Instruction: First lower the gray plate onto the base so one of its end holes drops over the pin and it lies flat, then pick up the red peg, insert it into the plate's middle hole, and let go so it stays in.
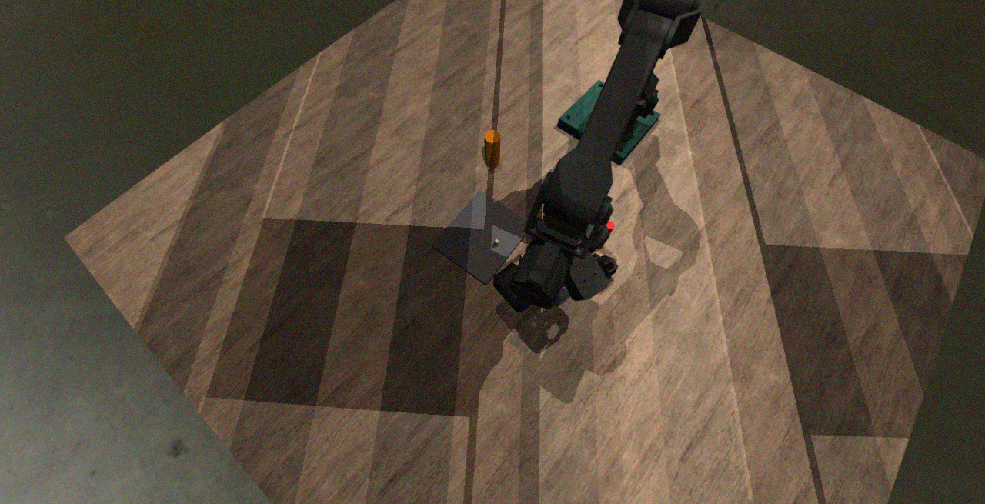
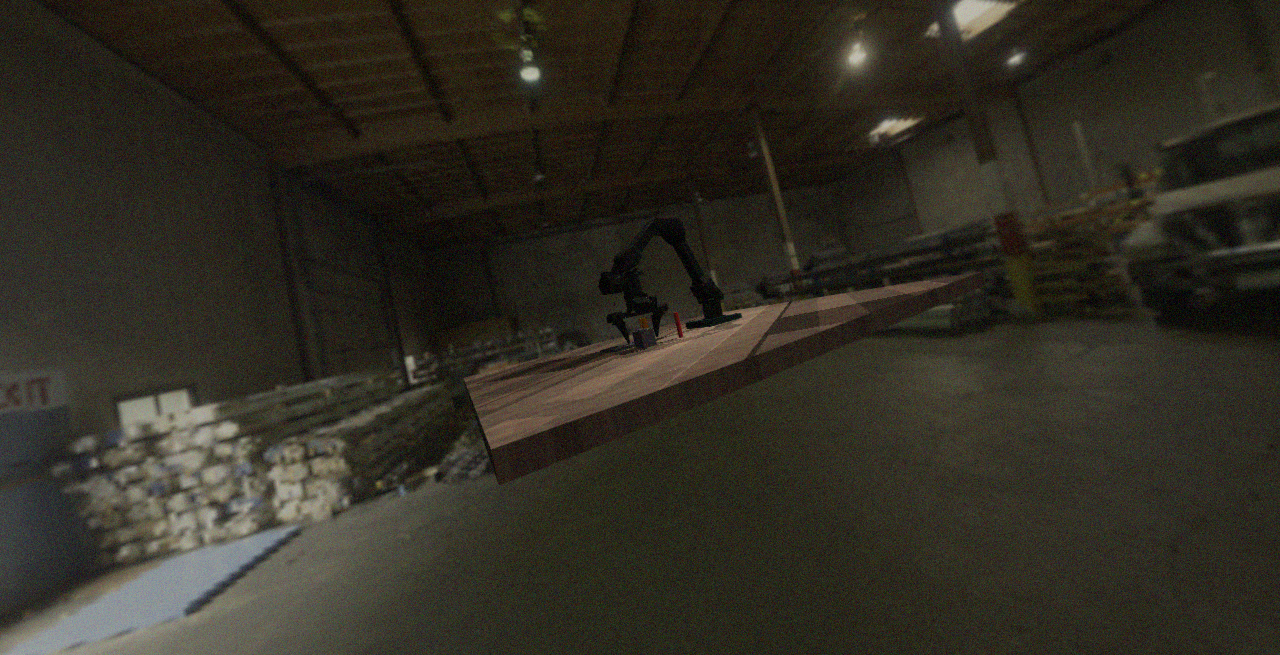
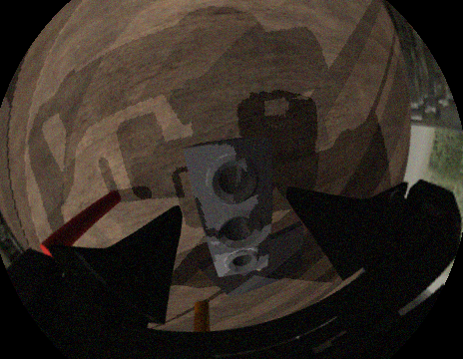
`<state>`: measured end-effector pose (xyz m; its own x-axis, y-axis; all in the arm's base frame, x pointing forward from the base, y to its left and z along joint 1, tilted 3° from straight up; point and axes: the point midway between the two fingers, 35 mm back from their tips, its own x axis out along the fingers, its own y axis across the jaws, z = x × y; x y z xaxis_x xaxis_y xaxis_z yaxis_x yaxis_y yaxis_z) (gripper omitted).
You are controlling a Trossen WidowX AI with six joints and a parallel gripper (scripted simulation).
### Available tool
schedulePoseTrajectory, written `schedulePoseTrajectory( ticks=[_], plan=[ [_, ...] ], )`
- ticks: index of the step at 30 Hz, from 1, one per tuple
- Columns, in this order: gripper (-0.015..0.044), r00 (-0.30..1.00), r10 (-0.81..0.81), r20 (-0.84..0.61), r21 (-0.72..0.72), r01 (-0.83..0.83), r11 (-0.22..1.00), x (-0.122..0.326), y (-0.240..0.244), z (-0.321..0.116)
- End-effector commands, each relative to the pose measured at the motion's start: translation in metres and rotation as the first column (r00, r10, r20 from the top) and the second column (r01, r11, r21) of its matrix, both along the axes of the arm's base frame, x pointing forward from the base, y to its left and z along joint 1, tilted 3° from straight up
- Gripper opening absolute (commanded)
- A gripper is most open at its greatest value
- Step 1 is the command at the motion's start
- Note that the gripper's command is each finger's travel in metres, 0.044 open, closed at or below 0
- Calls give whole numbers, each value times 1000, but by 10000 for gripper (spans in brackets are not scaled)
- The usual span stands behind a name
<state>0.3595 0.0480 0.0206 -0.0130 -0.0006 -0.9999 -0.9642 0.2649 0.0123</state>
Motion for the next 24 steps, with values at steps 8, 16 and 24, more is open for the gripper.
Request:
schedulePoseTrajectory(
  ticks=[8, 16, 24],
  plan=[
    [335, 1000, 4, -14, 3, -4, 1000, -4, 0, -11],
    [125, 1000, 4, -14, 3, -4, 1000, -4, 0, -11],
    [52, 1000, 4, -14, 3, -4, 1000, -4, 0, -11]
  ],
)
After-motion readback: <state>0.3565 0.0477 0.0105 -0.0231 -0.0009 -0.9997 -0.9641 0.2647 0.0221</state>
